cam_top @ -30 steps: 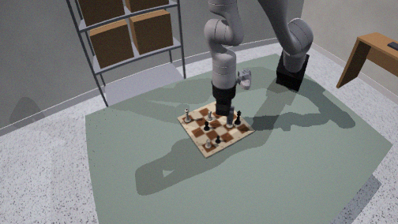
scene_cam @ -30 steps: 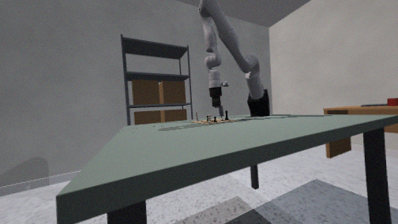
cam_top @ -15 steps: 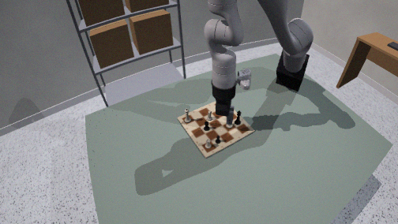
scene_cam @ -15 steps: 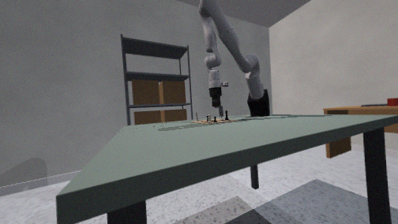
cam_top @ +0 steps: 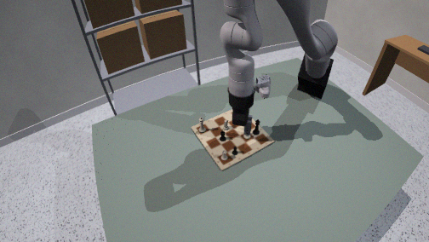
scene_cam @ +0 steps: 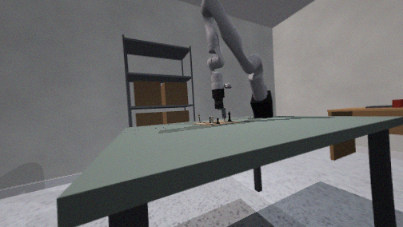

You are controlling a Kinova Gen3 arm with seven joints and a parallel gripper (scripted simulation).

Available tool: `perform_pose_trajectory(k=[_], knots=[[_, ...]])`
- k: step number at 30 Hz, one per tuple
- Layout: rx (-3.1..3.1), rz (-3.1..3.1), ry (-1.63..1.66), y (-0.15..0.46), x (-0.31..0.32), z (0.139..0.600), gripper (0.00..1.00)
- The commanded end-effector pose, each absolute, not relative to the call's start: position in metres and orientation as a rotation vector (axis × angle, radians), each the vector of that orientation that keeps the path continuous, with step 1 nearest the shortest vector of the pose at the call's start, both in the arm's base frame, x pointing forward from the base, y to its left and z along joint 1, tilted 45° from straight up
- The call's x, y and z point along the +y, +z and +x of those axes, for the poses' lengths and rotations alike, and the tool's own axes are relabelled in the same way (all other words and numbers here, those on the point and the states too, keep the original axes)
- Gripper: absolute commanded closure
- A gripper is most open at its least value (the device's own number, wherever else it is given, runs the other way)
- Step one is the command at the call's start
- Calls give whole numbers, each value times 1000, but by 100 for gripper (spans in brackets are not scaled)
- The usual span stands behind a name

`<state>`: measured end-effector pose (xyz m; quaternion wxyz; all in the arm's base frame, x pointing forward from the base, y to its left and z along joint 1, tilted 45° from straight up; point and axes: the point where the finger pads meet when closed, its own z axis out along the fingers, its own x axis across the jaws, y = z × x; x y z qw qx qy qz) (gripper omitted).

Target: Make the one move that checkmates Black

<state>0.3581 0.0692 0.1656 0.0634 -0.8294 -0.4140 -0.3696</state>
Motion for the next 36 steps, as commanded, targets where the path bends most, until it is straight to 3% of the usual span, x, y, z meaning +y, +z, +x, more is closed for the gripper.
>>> perform_pose_trajectory(k=[1,35,36], knots=[[-1255,-2504,-1116,166,70,358,100],[-1255,-2504,-1116,166,70,358,100],[-1255,-2504,-1116,166,70,358,84]])
